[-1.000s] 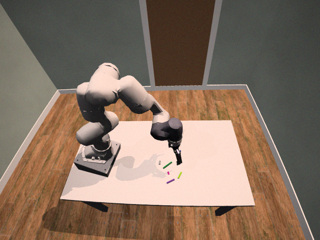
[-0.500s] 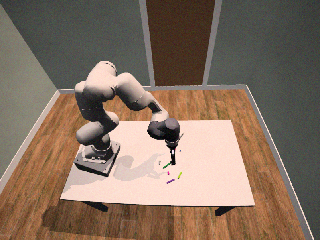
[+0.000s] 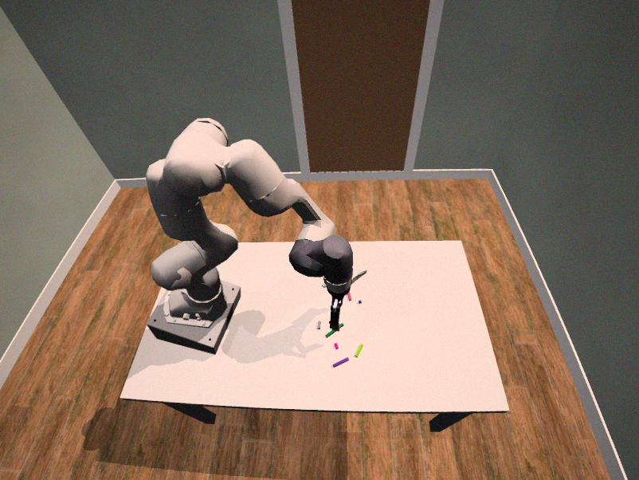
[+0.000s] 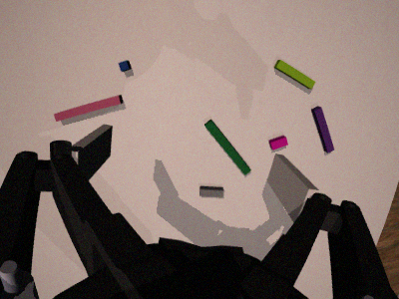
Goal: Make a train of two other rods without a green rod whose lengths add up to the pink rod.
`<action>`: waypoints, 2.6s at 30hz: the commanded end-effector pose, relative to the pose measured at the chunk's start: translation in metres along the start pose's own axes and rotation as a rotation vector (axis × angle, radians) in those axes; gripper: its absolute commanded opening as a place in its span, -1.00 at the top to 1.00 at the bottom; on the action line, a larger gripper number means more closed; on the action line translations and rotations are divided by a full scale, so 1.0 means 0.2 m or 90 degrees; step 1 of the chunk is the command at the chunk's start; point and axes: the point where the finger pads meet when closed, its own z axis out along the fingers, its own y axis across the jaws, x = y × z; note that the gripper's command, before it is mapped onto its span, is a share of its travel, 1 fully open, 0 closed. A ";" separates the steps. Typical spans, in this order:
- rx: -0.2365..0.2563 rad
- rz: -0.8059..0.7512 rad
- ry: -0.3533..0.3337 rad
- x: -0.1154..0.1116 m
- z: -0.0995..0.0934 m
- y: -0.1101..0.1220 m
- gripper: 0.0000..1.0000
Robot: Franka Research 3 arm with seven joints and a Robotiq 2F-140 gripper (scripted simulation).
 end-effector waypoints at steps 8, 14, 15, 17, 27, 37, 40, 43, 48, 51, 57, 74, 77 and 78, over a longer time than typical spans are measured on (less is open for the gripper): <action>-0.007 0.189 -0.004 -0.06 -0.01 0.02 -1.00; -0.008 0.264 -0.004 -0.09 -0.01 0.03 -1.00; -0.008 0.276 -0.003 -0.10 -0.01 0.03 -1.00; -0.008 0.301 -0.003 -0.11 -0.01 0.04 -1.00; -0.010 0.421 -0.002 -0.16 -0.02 0.06 -1.00; -0.012 0.519 0.000 -0.20 -0.03 0.08 -1.00; -0.013 0.576 0.002 -0.22 -0.03 0.09 -1.00; -0.014 0.612 0.003 -0.24 -0.03 0.10 -1.00; -0.015 0.672 0.005 -0.26 -0.03 0.12 -1.00; -0.016 0.708 0.006 -0.28 -0.03 0.13 -1.00; -0.018 0.775 0.008 -0.31 -0.03 0.14 -1.00; -0.022 0.921 0.016 -0.37 -0.04 0.18 -1.00; -0.022 0.921 0.016 -0.37 -0.04 0.18 0.71; -0.022 0.921 0.016 -0.37 -0.04 0.18 0.71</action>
